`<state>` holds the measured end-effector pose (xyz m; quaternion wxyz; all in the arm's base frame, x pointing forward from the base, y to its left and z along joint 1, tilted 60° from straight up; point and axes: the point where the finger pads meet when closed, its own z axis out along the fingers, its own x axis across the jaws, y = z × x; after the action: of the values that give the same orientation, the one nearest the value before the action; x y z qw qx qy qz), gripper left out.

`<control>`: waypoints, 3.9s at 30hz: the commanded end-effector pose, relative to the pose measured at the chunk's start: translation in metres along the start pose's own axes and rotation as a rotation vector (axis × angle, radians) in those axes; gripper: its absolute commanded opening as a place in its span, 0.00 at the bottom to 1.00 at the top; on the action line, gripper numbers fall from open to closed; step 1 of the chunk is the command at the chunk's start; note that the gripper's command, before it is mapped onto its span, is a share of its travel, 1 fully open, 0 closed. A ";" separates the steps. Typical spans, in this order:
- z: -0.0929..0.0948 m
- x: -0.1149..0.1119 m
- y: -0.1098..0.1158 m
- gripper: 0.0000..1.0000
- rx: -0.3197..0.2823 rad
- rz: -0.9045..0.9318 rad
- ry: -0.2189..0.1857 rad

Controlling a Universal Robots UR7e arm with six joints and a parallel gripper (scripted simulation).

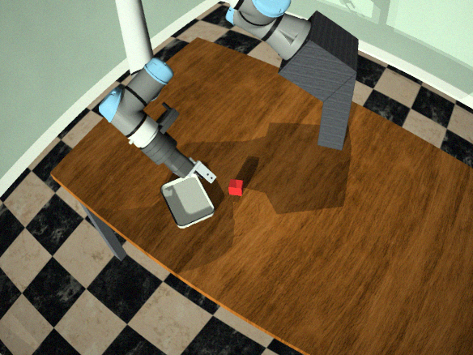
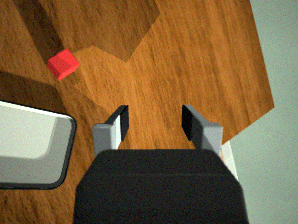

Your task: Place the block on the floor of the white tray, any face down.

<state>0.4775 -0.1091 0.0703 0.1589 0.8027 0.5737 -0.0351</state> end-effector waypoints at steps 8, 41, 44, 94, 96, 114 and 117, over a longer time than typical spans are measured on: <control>0.051 -0.021 0.016 1.00 -0.109 0.149 -0.107; 0.132 -0.092 -0.022 1.00 -0.417 0.627 -0.362; 0.134 -0.097 -0.028 1.00 -0.442 0.665 -0.378; 0.134 -0.127 -0.074 1.00 -0.595 0.889 -0.466; 0.134 -0.127 -0.074 1.00 -0.595 0.889 -0.466; 0.134 -0.127 -0.074 1.00 -0.596 0.889 -0.466; 0.134 -0.127 -0.074 1.00 -0.596 0.889 -0.466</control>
<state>0.3815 -0.2432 -0.0422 0.4992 0.8583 0.1167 0.0217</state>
